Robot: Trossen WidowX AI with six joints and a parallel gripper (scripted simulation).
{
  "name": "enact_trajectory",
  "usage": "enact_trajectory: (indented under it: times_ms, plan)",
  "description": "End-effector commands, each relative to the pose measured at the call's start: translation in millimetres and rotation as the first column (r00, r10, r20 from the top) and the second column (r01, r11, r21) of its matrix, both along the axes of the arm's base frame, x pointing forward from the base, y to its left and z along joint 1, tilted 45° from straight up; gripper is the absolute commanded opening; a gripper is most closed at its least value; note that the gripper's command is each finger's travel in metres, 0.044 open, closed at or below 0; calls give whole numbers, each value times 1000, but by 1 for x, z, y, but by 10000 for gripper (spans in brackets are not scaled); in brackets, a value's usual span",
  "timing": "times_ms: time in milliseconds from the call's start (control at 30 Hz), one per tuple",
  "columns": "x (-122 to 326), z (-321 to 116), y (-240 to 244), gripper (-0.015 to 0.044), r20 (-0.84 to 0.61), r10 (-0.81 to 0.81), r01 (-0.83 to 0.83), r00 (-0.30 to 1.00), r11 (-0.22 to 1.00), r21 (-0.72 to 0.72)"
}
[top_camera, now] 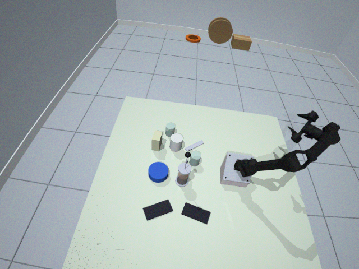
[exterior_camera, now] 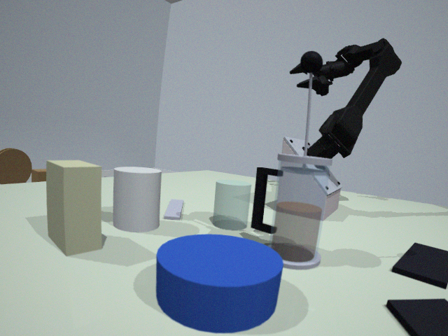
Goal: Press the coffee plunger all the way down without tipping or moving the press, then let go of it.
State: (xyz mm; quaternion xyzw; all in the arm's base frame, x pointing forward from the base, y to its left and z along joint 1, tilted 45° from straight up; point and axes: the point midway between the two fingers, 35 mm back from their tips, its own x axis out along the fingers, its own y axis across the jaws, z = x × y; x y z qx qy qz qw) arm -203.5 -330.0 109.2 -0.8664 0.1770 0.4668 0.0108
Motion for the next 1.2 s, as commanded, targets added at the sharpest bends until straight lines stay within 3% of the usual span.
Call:
enact_trajectory:
  times_ms: [0, 133, 333, 533, 700, 933, 1167]
  plan:
    - [2, 0, 0, 426, 2, 0, 0, 1000, 1000, 0]
    - [27, 3, -11, 440, -13, 104, -104, 995, 993, -57]
    - [120, 19, -40, 440, -98, 430, -440, 898, 857, -269]
    - [205, 29, -38, 440, -232, 667, -697, 708, 606, -383]
    - [292, 45, -21, 440, -369, 794, -813, 483, 250, -526]
    - [396, 67, 43, 440, -572, 801, -719, 178, -291, -631]
    - [467, 92, 140, 440, -763, 646, -331, 10, -718, -612]
